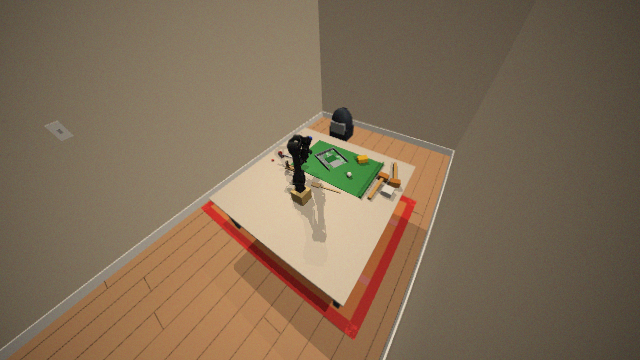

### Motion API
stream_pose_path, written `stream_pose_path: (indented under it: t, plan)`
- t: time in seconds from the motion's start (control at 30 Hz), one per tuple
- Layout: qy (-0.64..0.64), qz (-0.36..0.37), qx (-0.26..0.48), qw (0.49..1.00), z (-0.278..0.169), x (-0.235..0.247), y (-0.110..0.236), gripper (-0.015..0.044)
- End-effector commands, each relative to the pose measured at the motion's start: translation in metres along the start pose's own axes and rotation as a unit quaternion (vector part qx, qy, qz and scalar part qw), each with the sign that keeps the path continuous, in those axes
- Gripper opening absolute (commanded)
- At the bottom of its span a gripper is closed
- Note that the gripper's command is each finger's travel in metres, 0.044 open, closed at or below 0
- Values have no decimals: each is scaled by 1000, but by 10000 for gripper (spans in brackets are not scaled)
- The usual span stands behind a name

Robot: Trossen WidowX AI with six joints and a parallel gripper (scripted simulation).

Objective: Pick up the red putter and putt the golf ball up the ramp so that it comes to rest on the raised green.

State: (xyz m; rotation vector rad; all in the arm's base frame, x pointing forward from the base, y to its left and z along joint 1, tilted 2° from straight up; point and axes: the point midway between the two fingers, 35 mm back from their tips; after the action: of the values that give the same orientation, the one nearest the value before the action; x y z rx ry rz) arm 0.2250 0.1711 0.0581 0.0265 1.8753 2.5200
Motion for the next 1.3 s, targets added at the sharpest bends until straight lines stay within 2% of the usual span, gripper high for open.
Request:
stream_pose_path:
  t: [0.0, 0.17, 0.63, 1.27]
  plan:
    - [1, 0, -3, 1000, 5, 4, 24, 0]
    - [-9, -6, -1, 1000, 1, 0, 17, 0]
    - [-218, -41, 19, 975, -61, -32, 38, 0]
    - [-484, -86, 37, 870, -151, -43, 69, 0]
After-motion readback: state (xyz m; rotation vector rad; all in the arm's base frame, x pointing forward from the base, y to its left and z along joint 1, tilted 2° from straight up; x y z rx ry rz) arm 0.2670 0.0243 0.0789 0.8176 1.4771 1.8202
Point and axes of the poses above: the point midway between the two fingers, 35 mm back from their tips, its own y axis back along the fingers, its own x axis across the jaws, z = x × y, and after that the axes turned 13 degrees about -y, right-handed
